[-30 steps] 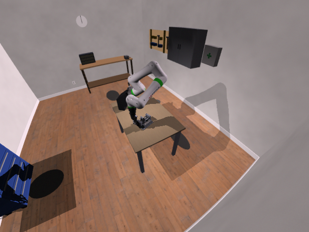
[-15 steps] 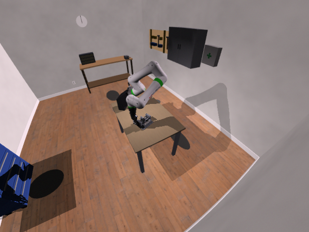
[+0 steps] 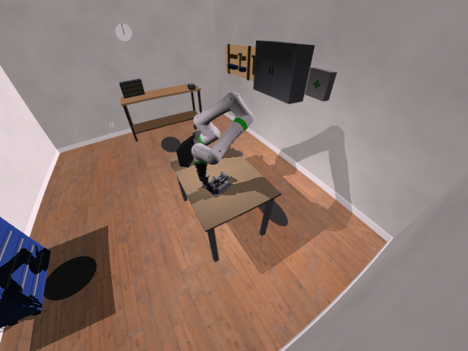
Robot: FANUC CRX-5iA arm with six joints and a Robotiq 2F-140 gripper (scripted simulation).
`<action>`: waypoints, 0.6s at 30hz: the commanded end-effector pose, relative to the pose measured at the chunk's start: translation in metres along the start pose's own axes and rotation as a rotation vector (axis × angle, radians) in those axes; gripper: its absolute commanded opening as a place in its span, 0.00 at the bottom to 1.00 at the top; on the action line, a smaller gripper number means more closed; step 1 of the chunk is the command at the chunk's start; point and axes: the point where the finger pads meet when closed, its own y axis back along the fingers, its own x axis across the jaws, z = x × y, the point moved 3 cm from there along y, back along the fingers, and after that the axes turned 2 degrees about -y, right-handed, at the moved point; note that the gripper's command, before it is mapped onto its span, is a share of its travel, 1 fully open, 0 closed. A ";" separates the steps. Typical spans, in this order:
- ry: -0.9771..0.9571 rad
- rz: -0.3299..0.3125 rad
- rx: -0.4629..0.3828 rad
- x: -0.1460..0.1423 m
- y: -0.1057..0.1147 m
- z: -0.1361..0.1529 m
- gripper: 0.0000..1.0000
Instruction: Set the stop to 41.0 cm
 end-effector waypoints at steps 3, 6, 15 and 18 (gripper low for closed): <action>0.000 -0.001 0.000 -0.003 0.001 0.000 0.04; 0.000 -0.001 0.000 -0.005 0.001 0.000 0.04; 0.000 -0.001 0.000 -0.014 0.001 0.000 0.04; 0.000 -0.001 0.000 -0.017 0.000 0.000 0.04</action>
